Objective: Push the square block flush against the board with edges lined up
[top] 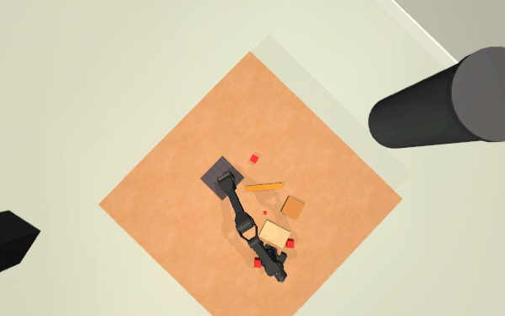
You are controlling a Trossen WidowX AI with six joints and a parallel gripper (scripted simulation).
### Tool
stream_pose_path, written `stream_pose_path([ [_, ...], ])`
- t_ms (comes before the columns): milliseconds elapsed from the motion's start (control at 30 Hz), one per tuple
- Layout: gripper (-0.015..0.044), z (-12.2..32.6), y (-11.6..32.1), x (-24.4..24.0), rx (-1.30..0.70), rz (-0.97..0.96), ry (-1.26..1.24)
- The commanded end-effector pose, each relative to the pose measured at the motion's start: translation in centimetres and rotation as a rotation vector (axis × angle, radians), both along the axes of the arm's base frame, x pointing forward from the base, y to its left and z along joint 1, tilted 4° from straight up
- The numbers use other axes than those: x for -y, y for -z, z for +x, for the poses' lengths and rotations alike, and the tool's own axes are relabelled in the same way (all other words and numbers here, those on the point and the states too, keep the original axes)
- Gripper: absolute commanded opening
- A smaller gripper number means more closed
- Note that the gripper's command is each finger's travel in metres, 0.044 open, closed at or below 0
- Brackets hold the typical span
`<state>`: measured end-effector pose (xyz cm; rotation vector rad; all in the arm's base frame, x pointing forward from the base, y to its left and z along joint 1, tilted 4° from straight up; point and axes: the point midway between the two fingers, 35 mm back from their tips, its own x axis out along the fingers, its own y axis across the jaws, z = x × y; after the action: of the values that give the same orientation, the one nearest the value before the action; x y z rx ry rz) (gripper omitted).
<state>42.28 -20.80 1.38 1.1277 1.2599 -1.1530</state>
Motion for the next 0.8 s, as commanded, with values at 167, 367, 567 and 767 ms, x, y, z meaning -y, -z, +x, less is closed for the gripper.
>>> stream_pose_path([
  [167,0.0000,-0.2,1.0,-0.2,-0.010,0.002,0.005],
  [367,0.0000,-0.2,1.0,-0.7,-0.010,0.002,0.005],
  [567,0.0000,-0.2,1.0,-1.1,-0.010,0.002,0.005],
  [767,0.0000,-0.2,1.0,-1.6,-0.010,0.003,0.005],
])
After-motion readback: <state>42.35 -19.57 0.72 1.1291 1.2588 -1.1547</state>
